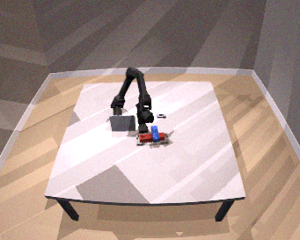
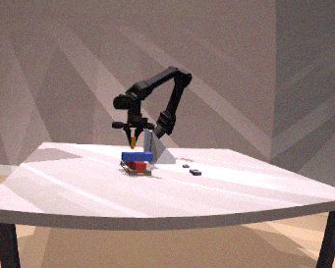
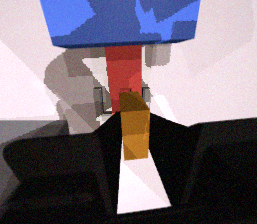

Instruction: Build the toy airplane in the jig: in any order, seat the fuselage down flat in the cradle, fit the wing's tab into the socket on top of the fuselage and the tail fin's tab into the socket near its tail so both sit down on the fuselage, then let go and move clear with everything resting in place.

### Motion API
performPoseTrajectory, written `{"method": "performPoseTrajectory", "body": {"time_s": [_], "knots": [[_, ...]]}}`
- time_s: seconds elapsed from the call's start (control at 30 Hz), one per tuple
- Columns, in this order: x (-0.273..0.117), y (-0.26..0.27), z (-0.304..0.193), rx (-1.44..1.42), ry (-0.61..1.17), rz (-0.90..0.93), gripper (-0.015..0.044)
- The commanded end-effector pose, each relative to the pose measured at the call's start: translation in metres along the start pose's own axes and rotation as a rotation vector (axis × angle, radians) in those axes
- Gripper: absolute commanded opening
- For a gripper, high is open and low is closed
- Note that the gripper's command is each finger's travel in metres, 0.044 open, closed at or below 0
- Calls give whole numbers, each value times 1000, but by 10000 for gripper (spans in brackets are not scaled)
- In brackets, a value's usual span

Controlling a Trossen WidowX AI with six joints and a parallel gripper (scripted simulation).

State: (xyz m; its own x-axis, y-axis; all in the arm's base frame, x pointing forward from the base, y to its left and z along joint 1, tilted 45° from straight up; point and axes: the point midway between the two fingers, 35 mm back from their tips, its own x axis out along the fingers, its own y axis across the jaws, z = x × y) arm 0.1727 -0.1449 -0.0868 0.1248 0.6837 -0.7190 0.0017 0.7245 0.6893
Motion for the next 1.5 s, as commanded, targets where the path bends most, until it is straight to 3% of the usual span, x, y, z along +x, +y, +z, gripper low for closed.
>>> {"method": "performPoseTrajectory", "body": {"time_s": [0.0, 0.57, 1.47], "knots": [[1, -1, -1, -5, 5, 0, 65], [3, -2, -2, -5, 5, 0, 65], [42, -2, -2, -5, 4, 1, 65]]}}
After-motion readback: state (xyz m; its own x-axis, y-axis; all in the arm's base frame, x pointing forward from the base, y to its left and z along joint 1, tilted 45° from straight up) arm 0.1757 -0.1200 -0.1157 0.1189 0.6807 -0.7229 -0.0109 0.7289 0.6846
